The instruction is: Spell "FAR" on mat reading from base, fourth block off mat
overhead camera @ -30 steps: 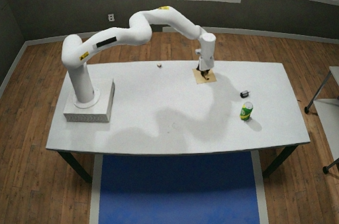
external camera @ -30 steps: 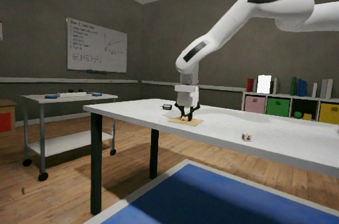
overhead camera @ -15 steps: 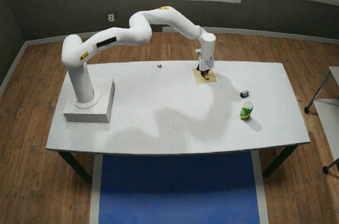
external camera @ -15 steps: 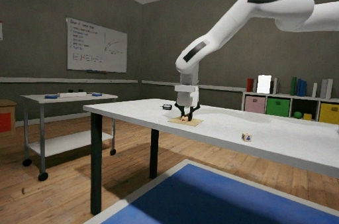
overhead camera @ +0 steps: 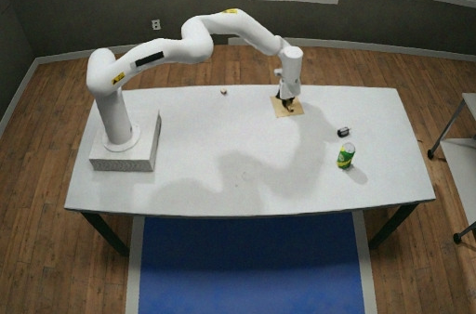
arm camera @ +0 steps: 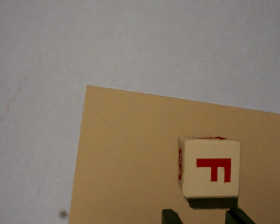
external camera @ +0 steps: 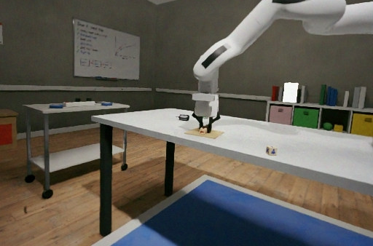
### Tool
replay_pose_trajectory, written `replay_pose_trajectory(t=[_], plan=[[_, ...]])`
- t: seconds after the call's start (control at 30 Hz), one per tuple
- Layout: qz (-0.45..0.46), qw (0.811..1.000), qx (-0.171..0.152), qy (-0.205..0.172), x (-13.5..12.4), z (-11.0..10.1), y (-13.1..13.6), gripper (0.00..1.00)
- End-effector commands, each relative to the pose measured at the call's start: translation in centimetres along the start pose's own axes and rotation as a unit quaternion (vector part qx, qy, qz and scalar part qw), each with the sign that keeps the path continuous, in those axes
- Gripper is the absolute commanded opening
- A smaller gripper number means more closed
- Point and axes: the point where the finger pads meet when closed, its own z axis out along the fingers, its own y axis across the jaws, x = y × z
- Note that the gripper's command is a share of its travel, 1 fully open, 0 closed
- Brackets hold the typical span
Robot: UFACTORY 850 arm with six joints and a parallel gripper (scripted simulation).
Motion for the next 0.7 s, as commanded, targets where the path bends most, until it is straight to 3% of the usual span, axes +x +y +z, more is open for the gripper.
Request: replay_pose_trajectory(t=[0.0, 0.37, 0.67], plan=[[0.000, 1.000, -0.001, 0.000, 0.00, -0.16, 0.12, 0.23], [0.000, 1.000, -0.001, 0.000, 0.00, -0.16, 0.12, 0.39], [0.000, 1.000, -0.001, 0.000, 0.00, -0.16, 0.12, 0.43]])
